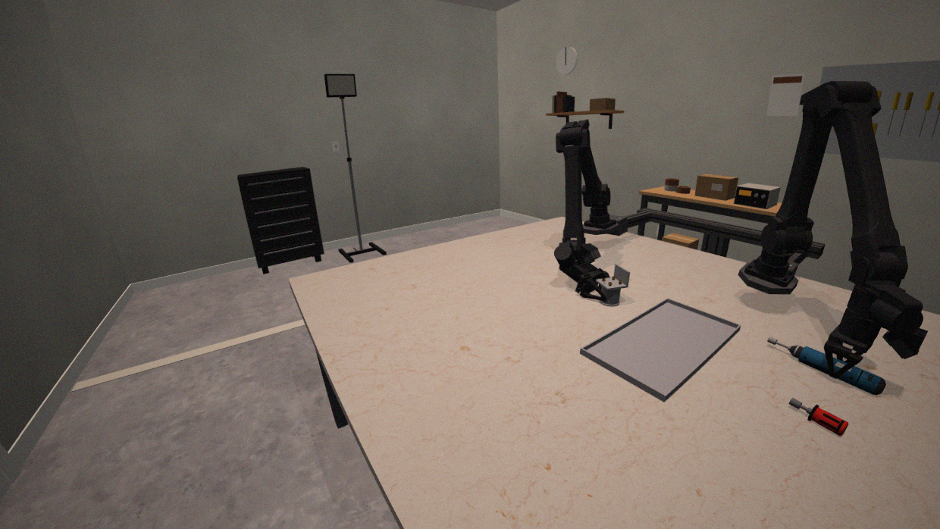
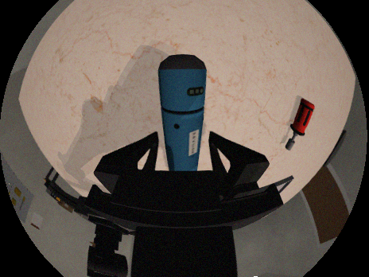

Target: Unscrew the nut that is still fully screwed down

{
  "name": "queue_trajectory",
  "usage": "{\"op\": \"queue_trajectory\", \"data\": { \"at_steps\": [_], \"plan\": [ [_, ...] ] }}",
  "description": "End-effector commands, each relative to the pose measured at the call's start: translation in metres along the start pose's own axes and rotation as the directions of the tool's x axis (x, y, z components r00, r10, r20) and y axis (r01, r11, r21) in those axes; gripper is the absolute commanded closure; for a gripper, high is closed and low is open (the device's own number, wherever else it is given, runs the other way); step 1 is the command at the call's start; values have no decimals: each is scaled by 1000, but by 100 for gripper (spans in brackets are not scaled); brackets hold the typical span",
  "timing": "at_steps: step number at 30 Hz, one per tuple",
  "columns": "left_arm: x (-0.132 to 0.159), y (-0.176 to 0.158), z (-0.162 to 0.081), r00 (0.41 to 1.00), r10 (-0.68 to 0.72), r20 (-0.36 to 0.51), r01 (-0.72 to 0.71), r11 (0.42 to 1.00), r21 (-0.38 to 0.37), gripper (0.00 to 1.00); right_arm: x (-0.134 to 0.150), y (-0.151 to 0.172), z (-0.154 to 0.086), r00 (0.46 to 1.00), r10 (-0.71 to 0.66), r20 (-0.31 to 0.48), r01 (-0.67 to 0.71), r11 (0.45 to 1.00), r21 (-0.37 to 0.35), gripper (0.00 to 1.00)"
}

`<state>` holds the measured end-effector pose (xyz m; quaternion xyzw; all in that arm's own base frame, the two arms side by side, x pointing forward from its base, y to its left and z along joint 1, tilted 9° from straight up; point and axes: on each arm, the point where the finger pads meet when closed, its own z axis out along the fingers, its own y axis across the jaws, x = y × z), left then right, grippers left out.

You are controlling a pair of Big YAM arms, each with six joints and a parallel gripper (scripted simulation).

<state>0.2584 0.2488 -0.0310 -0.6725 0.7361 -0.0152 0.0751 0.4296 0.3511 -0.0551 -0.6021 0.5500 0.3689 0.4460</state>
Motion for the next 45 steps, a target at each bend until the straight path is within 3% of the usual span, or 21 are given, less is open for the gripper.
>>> {"op": "queue_trajectory", "data": {
  "at_steps": [1, 17, 18, 34, 35, 45],
  "plan": [
    [5, 9, 7, 999, -26, -20, 26, 999, -22, 35, -8, -7, 2, 1000, -22, 11, 22, 1000, 9, 41],
    [4, 9, 8, 1000, -26, -16, 25, 1000, -19, 35, -8, -7, 2, 1000, -22, 11, 22, 1000, 9, 41],
    [4, 9, 8, 1000, -26, -16, 25, 1000, -19, 45, -8, -7, 2, 1000, -22, 11, 22, 1000, 9, 41],
    [4, 9, 8, 1000, -26, -16, 25, 1000, -19, 45, -8, -7, 2, 1000, -22, 11, 22, 1000, 9, 41],
    [4, 9, 8, 1000, -26, -16, 25, 1000, -19, 54, -8, -7, 2, 1000, -22, 11, 22, 1000, 9, 41],
    [4, 8, 8, 1000, -26, -16, 25, 1000, -19, 54, -8, -7, 2, 1000, -22, 11, 22, 1000, 9, 41]
  ]
}}
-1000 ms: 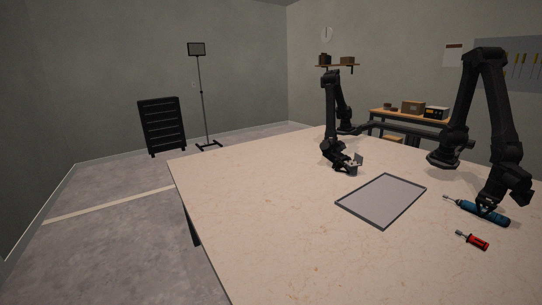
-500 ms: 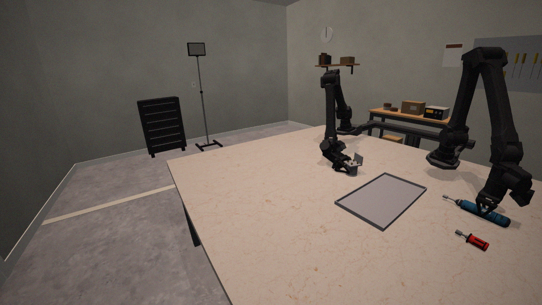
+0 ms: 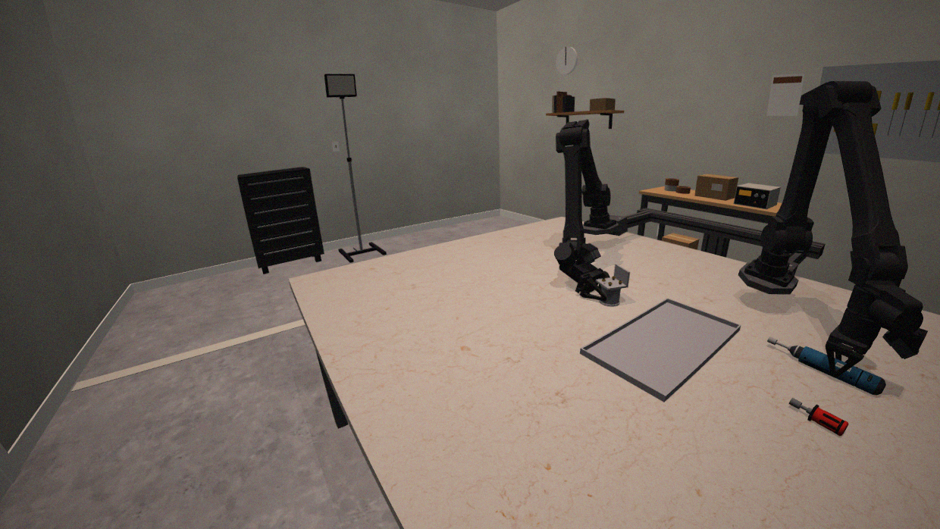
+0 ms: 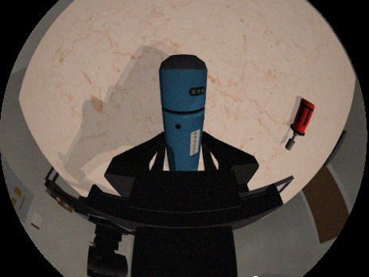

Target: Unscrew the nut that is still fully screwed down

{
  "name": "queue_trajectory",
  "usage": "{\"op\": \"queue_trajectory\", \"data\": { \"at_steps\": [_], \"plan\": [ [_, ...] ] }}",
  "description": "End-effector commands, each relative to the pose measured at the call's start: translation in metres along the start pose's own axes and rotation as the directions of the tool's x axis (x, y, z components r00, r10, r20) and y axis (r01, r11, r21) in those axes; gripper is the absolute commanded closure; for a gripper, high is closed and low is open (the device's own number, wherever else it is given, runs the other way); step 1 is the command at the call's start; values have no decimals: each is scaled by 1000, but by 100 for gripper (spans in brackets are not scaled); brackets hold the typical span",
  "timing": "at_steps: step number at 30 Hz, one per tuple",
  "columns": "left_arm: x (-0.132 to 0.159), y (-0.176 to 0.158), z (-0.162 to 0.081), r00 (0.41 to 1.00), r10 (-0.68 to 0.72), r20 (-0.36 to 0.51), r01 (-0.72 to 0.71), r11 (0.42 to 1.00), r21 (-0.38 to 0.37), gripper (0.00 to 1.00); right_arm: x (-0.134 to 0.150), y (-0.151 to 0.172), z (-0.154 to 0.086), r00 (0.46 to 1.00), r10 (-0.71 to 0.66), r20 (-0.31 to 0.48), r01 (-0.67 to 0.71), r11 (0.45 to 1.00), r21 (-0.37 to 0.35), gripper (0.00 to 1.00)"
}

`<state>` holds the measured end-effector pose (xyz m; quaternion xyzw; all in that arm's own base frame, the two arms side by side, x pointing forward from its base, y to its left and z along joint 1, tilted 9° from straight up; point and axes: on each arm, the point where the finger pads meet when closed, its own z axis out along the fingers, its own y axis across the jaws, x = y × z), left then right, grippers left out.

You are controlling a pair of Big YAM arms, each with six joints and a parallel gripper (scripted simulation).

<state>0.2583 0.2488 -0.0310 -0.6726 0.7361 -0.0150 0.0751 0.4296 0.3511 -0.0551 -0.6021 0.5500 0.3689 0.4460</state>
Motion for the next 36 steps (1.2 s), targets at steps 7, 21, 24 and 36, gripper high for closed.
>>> {"op": "queue_trajectory", "data": {
  "at_steps": [7, 21, 24, 36],
  "plan": [
    [4, 8, 8, 1000, -25, -17, 25, 1000, -18, 55, -8, -7, 2, 1000, -22, 11, 22, 1000, 9, 41],
    [4, 8, 8, 1000, -25, -17, 25, 1000, -18, 55, -8, -7, 2, 1000, -22, 11, 22, 1000, 9, 41],
    [4, 8, 8, 1000, -25, -17, 25, 1000, -18, 56, -8, -7, 2, 1000, -22, 11, 22, 1000, 9, 41],
    [4, 8, 8, 1000, -25, -17, 25, 1000, -18, 56, -8, -7, 2, 1000, -22, 11, 22, 1000, 9, 41]
  ]
}}
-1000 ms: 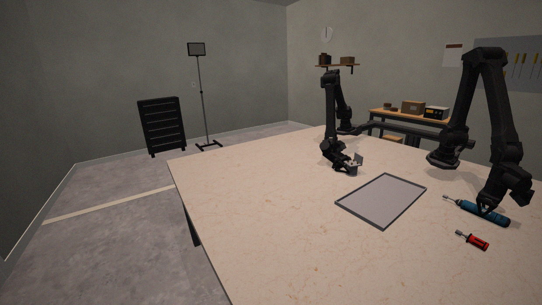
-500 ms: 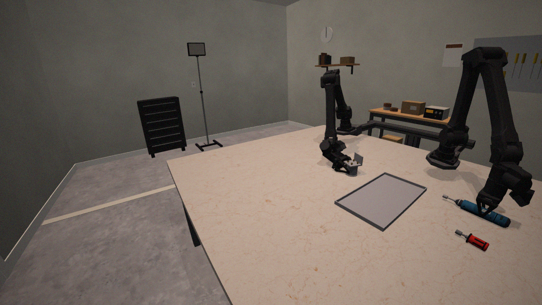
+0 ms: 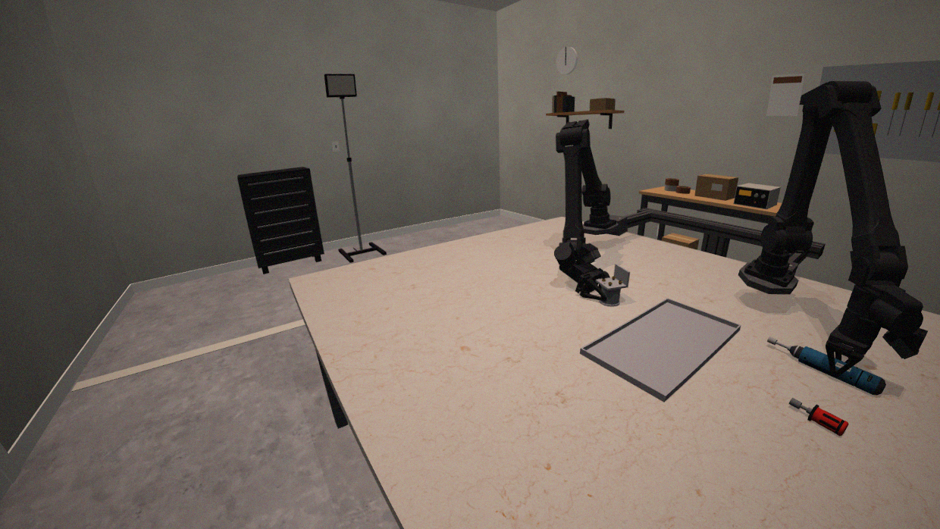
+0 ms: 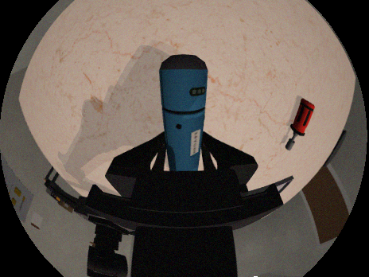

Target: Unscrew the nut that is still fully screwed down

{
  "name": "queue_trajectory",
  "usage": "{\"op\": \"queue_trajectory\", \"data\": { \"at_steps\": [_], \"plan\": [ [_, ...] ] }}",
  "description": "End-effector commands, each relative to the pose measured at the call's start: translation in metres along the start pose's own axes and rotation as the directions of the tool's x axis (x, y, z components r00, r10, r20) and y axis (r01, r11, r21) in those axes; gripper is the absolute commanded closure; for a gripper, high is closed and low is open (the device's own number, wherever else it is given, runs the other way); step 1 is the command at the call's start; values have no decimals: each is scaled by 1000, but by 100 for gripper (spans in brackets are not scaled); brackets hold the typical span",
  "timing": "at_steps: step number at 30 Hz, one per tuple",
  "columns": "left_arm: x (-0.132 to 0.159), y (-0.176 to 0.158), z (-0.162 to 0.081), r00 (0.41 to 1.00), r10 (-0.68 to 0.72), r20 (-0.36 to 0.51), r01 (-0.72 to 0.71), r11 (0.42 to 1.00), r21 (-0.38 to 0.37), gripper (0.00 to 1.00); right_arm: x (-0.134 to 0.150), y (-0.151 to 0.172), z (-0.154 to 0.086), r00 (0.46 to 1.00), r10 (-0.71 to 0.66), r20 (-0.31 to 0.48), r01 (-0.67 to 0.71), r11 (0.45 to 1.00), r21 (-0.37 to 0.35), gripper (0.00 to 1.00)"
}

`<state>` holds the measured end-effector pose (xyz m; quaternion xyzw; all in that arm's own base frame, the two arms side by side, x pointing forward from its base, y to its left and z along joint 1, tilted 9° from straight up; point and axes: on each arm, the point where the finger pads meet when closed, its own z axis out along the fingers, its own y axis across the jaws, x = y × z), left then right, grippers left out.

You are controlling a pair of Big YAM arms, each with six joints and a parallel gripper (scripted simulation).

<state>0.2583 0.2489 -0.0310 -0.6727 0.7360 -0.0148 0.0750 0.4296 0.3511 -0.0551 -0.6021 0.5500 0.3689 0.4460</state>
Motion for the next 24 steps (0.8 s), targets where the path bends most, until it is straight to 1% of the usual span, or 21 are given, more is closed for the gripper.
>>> {"op": "queue_trajectory", "data": {
  "at_steps": [1, 24],
  "plan": [
    [4, 8, 8, 1000, -25, -17, 25, 1000, -18, 56, -8, -7, 2, 1000, -22, 11, 22, 1000, 9, 41],
    [5, 9, 8, 1000, -25, -18, 25, 1000, -19, 58, -8, -7, 2, 1000, -22, 11, 22, 1000, 9, 41]
  ]
}}
